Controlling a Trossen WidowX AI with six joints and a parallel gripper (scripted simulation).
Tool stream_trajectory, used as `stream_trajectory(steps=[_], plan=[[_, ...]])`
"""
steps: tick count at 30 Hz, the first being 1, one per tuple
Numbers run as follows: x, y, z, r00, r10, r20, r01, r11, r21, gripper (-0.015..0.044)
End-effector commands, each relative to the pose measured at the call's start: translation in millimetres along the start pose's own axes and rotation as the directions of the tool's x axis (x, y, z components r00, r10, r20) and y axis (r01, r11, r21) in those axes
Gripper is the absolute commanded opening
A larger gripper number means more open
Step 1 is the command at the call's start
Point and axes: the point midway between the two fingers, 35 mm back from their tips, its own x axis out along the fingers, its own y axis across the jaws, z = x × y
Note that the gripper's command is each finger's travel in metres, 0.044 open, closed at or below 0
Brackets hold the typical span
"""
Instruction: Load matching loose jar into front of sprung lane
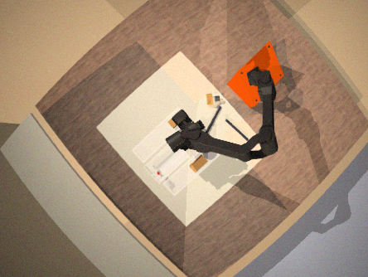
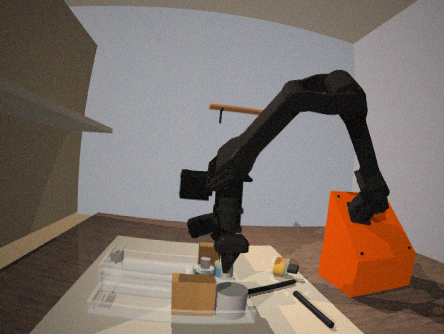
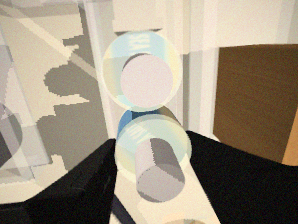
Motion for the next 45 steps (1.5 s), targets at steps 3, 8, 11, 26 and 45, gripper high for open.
stream_trajectory(steps=[3, 8, 11, 26, 45], plan=[[0.6, 2.1, 7.5, 1.0, 0.005, 0.024, -0.005, 1.0, -0.018, 0.0], [2.1, 2.2, 7.3, 1.0, 0.005, 0.023, -0.005, 1.0, -0.018, 0.0], [3.0, 2.2, 7.1, 1.0, 0.005, 0.023, -0.005, 1.0, -0.018, 0.0], [7.6, 2.6, 6.3, 1.0, 0.006, 0.023, -0.005, 1.0, -0.018, 0.0], [13.1, 3.0, 4.5, 1.0, 0.006, 0.023, -0.006, 1.0, -0.018, 0.0]])
